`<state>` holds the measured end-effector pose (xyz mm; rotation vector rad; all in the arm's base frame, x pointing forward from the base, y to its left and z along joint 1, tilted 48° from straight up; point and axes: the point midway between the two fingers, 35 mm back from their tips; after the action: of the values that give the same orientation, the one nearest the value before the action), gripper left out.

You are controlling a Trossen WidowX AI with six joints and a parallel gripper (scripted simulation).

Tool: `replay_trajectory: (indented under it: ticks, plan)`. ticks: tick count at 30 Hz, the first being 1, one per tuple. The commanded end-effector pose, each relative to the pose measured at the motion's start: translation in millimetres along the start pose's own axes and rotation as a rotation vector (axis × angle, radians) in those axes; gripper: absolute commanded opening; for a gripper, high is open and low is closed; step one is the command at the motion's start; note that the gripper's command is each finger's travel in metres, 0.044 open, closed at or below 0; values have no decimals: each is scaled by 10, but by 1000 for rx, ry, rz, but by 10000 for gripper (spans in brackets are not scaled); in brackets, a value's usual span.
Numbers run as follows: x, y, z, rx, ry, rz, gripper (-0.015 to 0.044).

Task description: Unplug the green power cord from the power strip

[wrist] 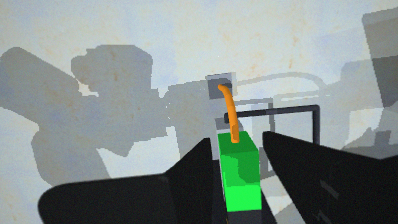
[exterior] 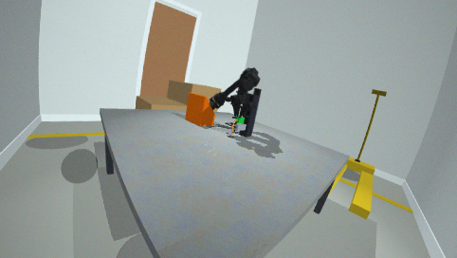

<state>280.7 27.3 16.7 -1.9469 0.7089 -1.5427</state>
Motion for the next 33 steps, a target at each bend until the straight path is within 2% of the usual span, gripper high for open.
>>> replay_trajectory:
  ticks: [1, 23, 27, 33]
  plan:
    - [-5, -63, -26, -6, -2, 5, 160]
    - [-128, -200, -67, -6, -2, 7, 160]
    - [-100, -196, -62, -1, -3, 2, 55]
    - [-100, -196, -62, -1, -3, 2, 15]
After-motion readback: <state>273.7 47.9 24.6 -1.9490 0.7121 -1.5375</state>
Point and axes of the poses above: the point midway between the two fingers, 35 mm back from their tips, its own x axis back along the fingers, its own z axis across the jaws, y = z × x, and after that the axes turned 14 degrees about -x, right-handed
